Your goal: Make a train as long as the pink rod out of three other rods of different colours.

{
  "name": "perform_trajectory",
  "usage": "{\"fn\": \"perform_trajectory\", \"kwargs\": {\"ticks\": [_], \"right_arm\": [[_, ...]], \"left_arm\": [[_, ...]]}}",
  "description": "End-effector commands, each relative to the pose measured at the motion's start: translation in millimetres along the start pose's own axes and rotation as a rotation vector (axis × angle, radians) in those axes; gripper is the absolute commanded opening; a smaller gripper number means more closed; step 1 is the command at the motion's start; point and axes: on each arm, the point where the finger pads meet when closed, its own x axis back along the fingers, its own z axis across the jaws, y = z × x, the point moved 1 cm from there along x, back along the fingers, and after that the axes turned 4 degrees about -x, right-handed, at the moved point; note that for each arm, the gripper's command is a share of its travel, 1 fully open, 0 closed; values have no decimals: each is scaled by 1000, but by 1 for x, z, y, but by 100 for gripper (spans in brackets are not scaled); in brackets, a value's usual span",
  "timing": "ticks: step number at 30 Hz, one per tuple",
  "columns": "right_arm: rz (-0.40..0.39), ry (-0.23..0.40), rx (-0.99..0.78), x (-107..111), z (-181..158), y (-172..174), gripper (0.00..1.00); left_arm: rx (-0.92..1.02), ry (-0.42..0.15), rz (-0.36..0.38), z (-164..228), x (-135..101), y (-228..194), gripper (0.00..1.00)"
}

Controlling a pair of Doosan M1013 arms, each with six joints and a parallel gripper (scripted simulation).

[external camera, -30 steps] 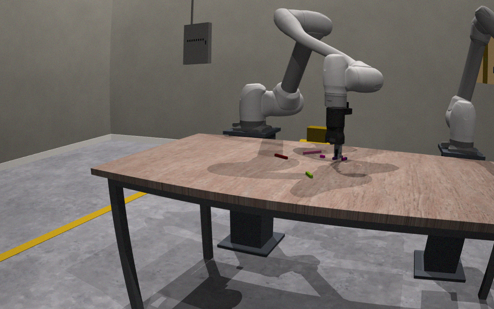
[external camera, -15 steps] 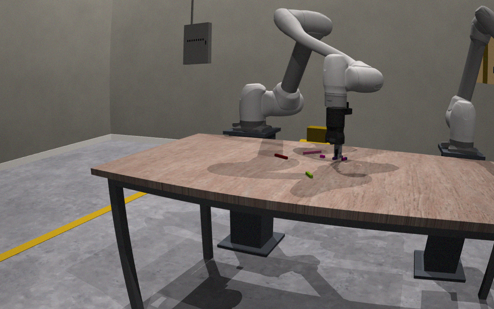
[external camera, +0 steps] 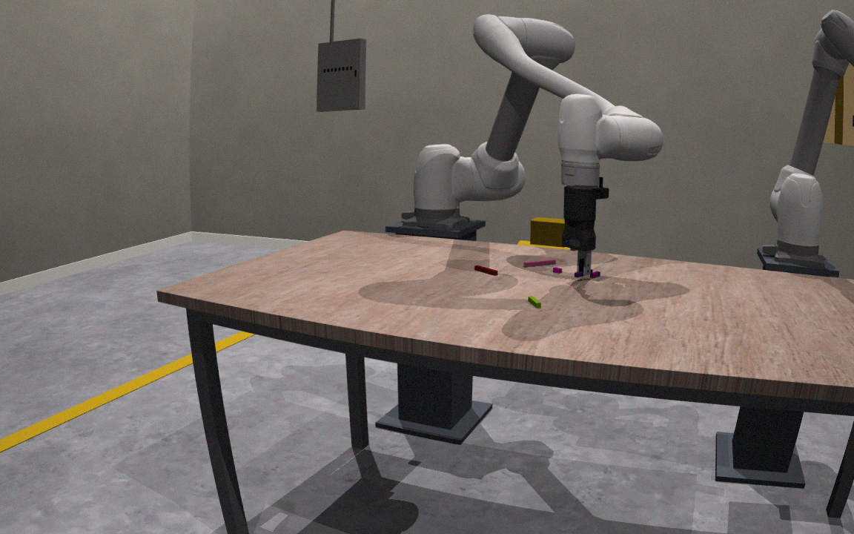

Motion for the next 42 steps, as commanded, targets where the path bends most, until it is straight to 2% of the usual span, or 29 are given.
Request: {"fn": "perform_trajectory", "kwargs": {"ticks": [1,14,42], "right_arm": [[0,2,0,-1,0,0,24],[0,2,0,-8,0,0,24],[0,2,0,-8,0,0,24]], "left_arm": [[0,0,-1,0,1,0,100],[0,0,-1,0,1,0,100],[0,0,-1,0,1,0,100]]}}
